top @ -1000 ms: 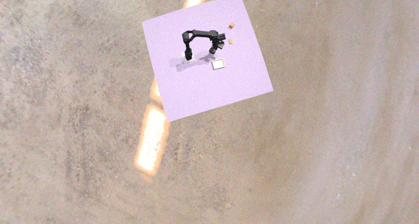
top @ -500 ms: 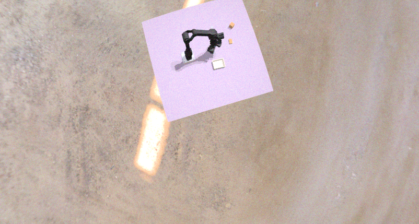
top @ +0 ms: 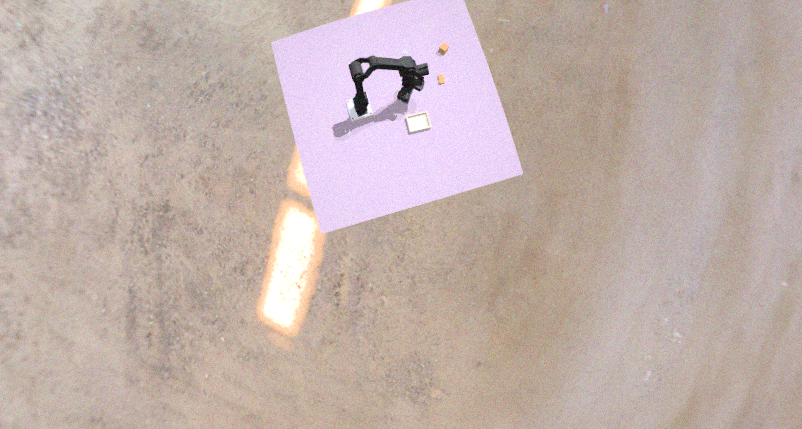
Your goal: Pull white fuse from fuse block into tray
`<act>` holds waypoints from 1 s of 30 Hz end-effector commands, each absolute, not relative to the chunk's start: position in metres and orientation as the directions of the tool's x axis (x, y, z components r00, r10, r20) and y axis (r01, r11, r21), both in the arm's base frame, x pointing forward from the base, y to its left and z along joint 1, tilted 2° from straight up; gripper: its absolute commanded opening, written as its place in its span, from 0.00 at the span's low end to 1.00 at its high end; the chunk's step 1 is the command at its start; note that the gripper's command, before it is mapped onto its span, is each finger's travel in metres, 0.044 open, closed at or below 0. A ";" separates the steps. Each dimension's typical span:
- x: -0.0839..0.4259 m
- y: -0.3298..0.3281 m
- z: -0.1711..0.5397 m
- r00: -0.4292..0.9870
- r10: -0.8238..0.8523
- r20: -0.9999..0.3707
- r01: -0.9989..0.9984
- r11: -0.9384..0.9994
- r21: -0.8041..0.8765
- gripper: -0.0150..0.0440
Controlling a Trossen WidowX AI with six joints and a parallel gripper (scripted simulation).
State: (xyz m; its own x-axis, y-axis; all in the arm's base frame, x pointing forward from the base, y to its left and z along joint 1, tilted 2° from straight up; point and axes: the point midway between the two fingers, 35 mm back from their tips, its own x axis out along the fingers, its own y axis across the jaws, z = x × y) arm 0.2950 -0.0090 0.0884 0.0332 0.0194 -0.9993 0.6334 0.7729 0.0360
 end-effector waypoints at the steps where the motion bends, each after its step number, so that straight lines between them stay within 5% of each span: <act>1: 0.295 -0.008 0.081 0.025 0.026 -0.999 0.630 0.776 0.036 0.38; 30: 0.295 -0.007 0.066 0.025 0.026 -0.999 0.630 0.776 0.036 0.38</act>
State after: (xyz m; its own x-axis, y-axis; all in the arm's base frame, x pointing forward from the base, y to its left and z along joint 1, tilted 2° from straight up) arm 0.2944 -0.0078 0.0682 0.0266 0.0199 -0.9994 0.6318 0.7744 0.0323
